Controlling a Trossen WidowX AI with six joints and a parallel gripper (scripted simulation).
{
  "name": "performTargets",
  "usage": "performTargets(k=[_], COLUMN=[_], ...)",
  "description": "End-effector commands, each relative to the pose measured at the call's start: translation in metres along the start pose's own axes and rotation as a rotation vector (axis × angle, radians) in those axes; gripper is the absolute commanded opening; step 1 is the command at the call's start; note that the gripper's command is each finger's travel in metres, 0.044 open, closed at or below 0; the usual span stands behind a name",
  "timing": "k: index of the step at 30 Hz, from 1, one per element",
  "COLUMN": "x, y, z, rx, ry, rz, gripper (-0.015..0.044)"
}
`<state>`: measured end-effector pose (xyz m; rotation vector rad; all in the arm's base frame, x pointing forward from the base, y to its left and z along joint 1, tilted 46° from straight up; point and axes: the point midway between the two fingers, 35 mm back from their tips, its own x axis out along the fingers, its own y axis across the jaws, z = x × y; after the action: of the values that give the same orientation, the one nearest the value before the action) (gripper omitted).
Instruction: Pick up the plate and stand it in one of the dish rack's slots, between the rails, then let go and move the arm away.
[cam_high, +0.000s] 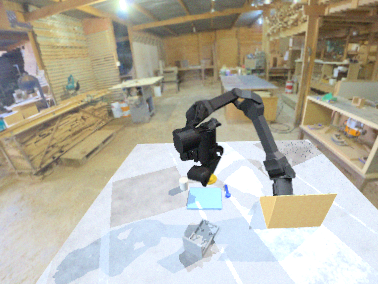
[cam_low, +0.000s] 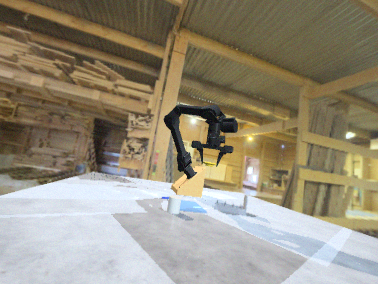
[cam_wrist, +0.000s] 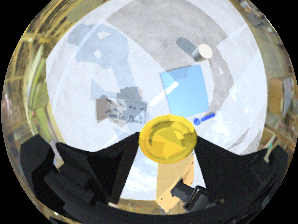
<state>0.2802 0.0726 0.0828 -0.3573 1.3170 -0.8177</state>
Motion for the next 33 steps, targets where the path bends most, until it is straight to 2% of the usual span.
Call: performTargets(k=[1, 7, 14, 33], x=[0.003, 0.004, 0.023, 0.072], y=[0.014, 0.015, 0.017, 0.028], z=[-0.02, -0.021, -0.026, -0.039], rx=[0.103, 0.106, -0.004, -0.328], ry=[0.006, 0.009, 0.109, 0.296], rz=[-0.008, -0.007, 0.052, 0.343], gripper=[0.0, 0.0, 0.0, 0.0])
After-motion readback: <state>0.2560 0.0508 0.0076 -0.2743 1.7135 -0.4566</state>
